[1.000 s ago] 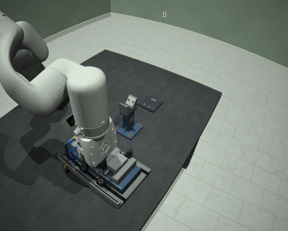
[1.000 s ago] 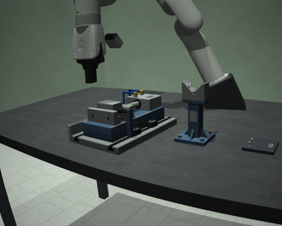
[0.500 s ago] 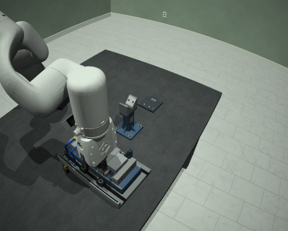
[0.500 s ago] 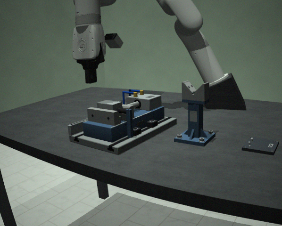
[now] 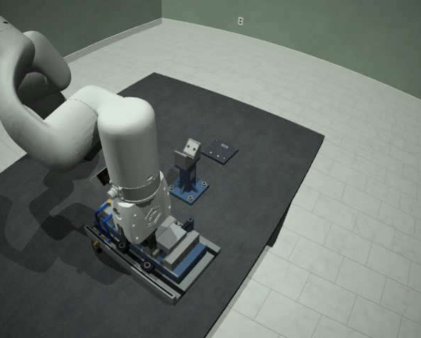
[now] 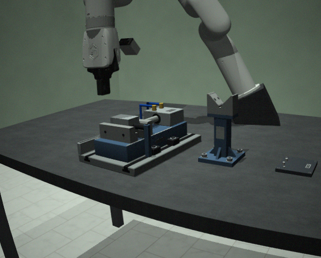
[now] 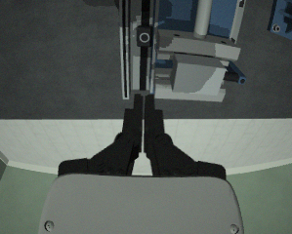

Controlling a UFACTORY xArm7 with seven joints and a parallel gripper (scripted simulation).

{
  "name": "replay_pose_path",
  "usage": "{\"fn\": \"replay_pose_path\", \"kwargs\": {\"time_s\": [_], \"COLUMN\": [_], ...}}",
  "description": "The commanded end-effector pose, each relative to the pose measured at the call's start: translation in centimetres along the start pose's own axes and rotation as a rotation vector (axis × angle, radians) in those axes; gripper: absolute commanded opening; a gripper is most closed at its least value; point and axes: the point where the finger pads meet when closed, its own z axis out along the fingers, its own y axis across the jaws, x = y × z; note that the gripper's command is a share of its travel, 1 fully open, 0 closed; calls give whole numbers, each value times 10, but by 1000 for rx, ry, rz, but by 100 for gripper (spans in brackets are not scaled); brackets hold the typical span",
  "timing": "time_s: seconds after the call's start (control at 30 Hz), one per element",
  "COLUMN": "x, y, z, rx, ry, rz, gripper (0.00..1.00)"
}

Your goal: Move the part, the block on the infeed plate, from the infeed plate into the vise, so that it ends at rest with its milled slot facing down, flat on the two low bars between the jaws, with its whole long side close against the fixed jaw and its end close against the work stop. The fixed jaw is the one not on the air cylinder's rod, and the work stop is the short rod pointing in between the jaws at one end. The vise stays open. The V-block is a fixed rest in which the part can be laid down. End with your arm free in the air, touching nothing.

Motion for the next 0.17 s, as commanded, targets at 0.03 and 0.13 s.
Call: {"fn": "replay_pose_path", "kwargs": {"time_s": [0.03, 0.13], "x": [-1, -1], "y": [0, 0], "z": [-2, -2], "rx": [1, 1], "ry": [-5, -5], "rz": [0, 0], "gripper": [0, 0]}}
